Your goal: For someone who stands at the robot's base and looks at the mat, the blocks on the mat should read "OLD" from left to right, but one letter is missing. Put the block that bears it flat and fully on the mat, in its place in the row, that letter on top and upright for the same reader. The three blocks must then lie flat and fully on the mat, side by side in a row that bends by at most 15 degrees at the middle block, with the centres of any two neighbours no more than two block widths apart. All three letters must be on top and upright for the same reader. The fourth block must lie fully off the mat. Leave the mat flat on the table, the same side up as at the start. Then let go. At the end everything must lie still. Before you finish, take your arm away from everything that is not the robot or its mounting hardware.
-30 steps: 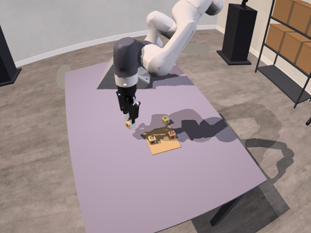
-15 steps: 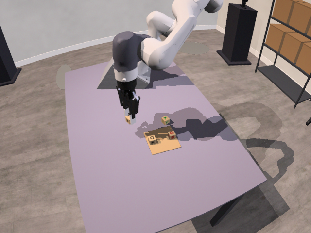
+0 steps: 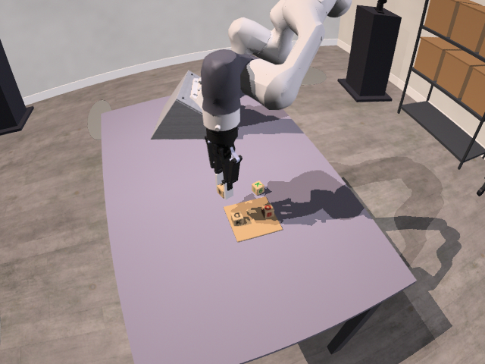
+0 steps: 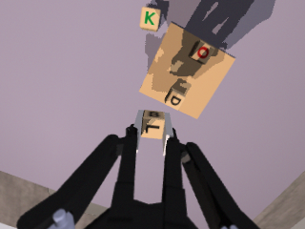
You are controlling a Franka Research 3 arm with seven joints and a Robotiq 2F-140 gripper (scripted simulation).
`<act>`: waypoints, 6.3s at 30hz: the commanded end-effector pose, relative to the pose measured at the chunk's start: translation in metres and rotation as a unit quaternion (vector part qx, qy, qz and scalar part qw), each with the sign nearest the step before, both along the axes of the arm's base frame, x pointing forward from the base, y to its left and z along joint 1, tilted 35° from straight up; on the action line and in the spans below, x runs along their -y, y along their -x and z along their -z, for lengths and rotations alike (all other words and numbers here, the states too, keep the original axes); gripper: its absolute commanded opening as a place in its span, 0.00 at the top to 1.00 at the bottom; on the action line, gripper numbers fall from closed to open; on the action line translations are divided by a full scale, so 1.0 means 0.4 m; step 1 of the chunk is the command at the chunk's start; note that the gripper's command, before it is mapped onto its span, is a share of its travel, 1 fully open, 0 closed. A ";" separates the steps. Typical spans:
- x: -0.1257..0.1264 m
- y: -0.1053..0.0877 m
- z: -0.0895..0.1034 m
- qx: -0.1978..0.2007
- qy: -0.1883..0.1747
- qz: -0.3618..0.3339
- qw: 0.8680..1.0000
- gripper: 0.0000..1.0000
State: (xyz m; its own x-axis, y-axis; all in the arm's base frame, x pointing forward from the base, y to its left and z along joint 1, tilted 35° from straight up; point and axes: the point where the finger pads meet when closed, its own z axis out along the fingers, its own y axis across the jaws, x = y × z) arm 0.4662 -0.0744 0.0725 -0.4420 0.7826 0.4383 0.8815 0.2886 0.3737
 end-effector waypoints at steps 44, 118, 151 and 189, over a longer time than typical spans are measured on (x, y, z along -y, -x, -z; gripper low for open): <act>-0.154 -0.062 -0.111 -0.099 -0.029 0.144 0.984 0.84; -0.281 -0.102 0.076 -0.098 -0.029 0.143 0.984 0.84; -0.283 -0.102 0.074 -0.097 -0.028 0.141 0.985 0.84; -0.285 -0.102 0.073 -0.097 -0.028 0.141 0.985 0.84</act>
